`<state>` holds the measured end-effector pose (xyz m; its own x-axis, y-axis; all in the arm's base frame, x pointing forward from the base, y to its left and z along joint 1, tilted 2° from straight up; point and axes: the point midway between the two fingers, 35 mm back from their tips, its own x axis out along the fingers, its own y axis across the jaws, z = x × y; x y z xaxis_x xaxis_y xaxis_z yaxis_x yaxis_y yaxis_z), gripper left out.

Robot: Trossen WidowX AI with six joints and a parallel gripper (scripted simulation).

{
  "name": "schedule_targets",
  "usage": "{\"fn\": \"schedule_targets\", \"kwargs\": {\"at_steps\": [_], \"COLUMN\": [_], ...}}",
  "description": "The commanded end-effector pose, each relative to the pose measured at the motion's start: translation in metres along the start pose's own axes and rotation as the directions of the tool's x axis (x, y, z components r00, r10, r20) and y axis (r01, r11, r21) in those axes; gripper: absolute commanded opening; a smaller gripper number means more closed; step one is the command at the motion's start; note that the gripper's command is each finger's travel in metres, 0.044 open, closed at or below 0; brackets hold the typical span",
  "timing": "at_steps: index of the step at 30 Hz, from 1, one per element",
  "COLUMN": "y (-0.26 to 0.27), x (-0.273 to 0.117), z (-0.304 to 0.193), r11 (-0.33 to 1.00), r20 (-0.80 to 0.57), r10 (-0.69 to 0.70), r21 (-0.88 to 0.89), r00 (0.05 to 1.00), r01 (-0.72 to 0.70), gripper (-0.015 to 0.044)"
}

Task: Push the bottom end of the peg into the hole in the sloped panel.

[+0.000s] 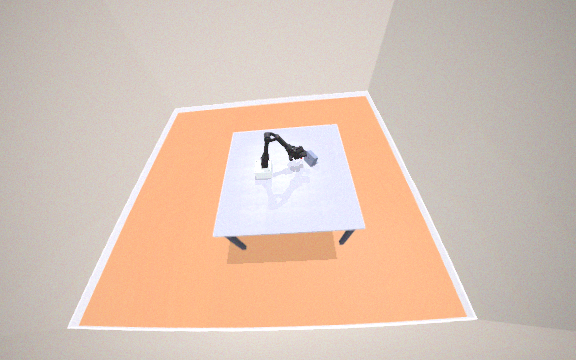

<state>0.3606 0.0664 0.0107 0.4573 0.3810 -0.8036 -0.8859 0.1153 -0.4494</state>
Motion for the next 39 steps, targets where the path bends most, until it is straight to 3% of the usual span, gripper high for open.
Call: {"fn": "schedule_targets", "kwargs": {"at_steps": [1,39], "y": [0.001,-0.002], "x": [0.0,-0.014], "z": [-0.004,-0.036], "r11": [0.998,0.884], "r20": [0.018,0.105], "r10": [-0.022,-0.234], "r21": [0.054,0.436], "r00": [1.0,0.967], "r01": [0.021,0.166], "gripper": [0.0,0.0]}}
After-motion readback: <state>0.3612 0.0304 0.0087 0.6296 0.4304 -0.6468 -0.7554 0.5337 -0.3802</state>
